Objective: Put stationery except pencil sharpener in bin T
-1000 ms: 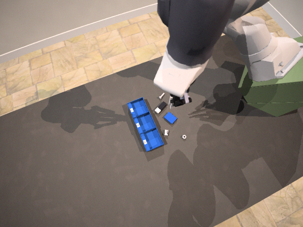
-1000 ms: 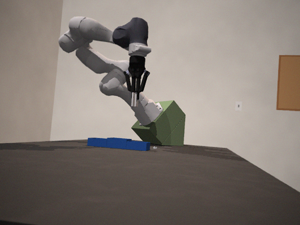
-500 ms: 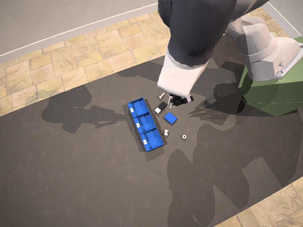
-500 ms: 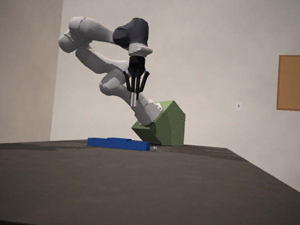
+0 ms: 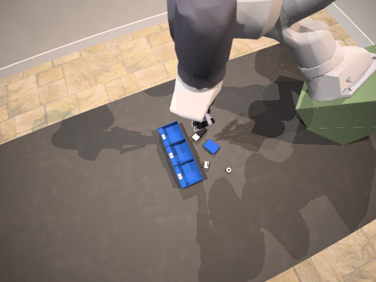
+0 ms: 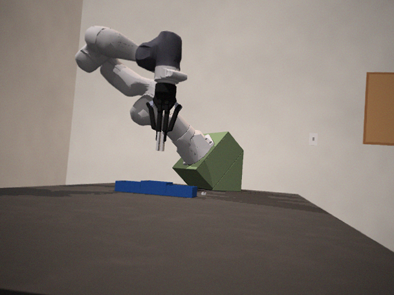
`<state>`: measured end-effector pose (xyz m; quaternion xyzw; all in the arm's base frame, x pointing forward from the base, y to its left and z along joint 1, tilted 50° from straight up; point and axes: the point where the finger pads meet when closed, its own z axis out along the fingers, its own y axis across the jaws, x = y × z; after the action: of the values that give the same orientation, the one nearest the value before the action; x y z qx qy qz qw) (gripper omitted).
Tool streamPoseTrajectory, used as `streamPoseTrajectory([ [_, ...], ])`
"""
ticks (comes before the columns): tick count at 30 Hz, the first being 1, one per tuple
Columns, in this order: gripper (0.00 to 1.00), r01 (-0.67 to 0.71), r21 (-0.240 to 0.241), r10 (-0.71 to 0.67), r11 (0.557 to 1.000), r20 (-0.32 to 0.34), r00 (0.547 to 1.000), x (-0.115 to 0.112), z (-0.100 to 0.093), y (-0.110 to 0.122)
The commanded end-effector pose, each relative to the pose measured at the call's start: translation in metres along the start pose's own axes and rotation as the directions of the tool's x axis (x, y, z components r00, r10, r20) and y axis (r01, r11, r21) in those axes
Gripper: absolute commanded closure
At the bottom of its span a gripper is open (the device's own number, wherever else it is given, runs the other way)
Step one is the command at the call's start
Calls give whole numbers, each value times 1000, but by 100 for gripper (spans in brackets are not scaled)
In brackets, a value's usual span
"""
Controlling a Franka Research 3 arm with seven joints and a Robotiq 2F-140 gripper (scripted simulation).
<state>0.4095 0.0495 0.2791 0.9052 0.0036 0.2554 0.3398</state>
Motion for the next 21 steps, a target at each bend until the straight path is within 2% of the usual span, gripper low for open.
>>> streamPoseTrajectory([
  [1, 95, 92, 16, -92, 996, -18, 996, 23, 16, 12],
  [10, 95, 92, 16, -92, 996, -18, 996, 66, 60, 55],
  [12, 95, 92, 16, -92, 996, -18, 996, 66, 60, 55],
  [15, 95, 92, 16, -92, 996, -18, 996, 80, 74, 68],
  [21, 95, 92, 16, -92, 996, -18, 996, 80, 74, 68],
])
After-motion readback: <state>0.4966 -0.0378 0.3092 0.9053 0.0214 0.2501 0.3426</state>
